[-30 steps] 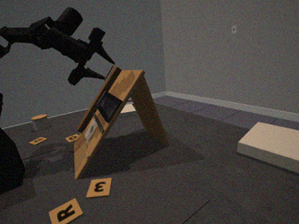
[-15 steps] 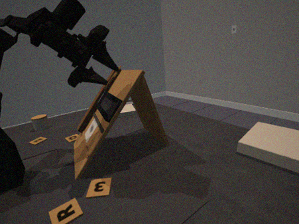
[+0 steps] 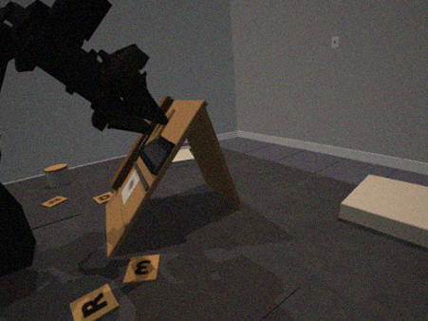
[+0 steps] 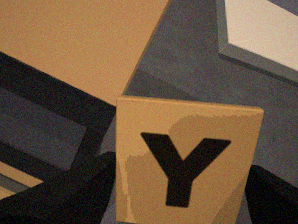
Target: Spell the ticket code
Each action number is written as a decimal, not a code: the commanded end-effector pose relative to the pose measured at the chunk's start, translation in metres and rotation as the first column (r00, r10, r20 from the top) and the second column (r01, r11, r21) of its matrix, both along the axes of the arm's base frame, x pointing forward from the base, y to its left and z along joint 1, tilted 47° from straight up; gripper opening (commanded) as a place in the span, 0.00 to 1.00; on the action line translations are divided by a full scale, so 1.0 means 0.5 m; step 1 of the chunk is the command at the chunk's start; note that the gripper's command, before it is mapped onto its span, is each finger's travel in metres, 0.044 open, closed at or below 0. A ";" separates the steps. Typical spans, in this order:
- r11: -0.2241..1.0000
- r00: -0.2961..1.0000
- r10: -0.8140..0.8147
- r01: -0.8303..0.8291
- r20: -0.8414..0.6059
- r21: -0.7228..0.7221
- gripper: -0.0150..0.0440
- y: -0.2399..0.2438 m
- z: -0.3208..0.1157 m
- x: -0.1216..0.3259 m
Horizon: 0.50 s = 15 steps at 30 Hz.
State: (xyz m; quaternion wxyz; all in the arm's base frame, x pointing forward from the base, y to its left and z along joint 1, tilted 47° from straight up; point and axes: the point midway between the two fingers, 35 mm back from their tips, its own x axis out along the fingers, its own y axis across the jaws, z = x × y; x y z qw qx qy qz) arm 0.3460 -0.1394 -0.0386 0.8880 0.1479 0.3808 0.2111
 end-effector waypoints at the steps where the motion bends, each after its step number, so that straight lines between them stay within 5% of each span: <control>1: 0.995 0.998 -0.057 0.060 -0.035 0.084 0.25 -0.017 -0.031 -0.016; 15: 0.920 0.966 -0.201 0.244 -0.164 0.308 0.25 -0.053 -0.124 -0.076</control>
